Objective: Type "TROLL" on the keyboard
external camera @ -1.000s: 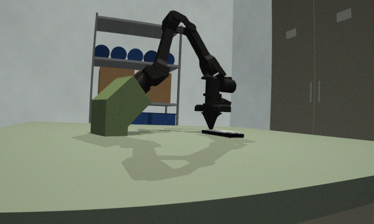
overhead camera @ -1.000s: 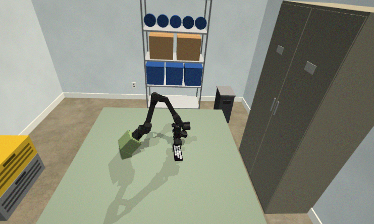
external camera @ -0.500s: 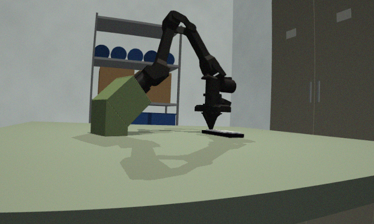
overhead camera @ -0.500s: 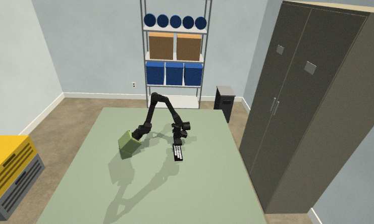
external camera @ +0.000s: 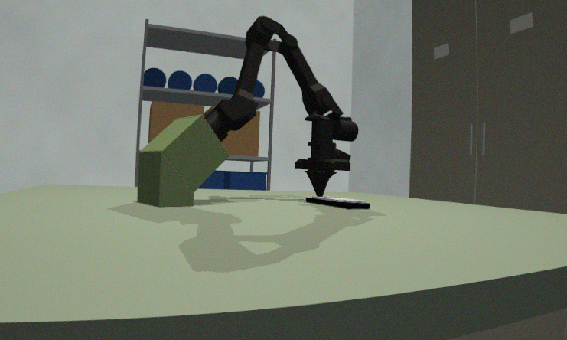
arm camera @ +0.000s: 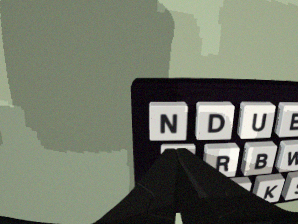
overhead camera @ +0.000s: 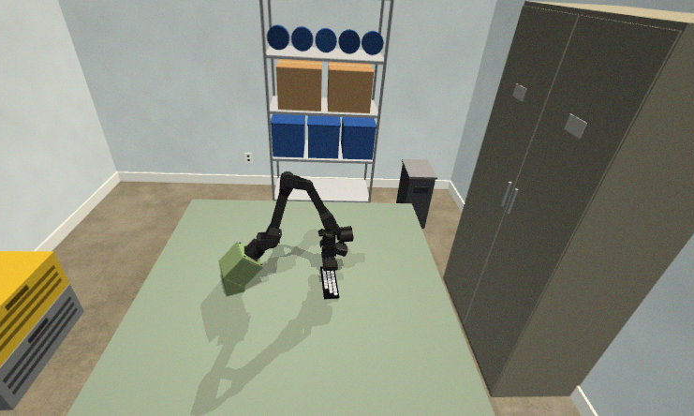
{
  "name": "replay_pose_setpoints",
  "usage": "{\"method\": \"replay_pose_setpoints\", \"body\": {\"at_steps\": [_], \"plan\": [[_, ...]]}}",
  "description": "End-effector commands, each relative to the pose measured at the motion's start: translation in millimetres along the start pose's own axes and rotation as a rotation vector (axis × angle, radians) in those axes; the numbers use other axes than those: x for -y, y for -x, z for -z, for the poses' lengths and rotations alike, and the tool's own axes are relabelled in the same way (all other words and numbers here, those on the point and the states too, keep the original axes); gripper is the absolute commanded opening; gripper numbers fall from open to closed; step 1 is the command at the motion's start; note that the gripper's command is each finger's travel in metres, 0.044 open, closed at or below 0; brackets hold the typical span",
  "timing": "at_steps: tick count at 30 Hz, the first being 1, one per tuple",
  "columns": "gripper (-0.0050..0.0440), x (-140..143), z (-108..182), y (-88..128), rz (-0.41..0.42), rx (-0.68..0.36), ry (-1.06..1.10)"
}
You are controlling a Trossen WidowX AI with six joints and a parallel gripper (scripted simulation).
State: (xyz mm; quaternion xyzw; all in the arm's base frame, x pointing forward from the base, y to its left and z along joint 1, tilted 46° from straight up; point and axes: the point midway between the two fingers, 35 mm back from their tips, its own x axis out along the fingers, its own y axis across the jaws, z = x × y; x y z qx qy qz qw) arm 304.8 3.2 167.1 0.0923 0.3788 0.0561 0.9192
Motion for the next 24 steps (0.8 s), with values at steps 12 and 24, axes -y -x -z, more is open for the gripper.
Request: {"method": "replay_pose_setpoints", "body": {"at_steps": [12,24], "plan": [[0.0,1,1,33,0.006,-0.004,-0.003],[0.0,1,1,33,0.006,-0.004,-0.003]]}}
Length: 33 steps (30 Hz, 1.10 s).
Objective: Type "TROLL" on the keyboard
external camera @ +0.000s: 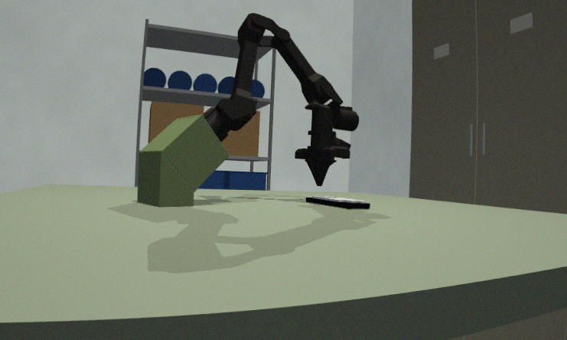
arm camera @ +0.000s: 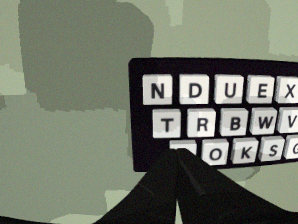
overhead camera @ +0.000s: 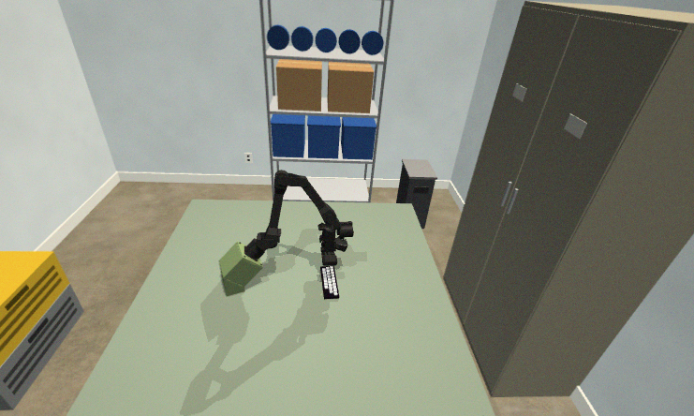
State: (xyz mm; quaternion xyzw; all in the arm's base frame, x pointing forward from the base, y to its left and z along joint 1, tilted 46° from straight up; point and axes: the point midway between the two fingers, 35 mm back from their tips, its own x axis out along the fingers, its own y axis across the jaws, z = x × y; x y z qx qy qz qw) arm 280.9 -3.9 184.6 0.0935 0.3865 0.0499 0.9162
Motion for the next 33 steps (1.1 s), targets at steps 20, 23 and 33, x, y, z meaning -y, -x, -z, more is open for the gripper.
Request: {"method": "replay_pose_setpoints", "body": {"at_steps": [20,23,33], "plan": [[0.0,16,-3,-12,-0.006,0.011,0.005],[0.0,16,-3,-15,-0.006,0.011,0.005],[0.0,16,-3,-26,-0.006,0.011,0.005]]}}
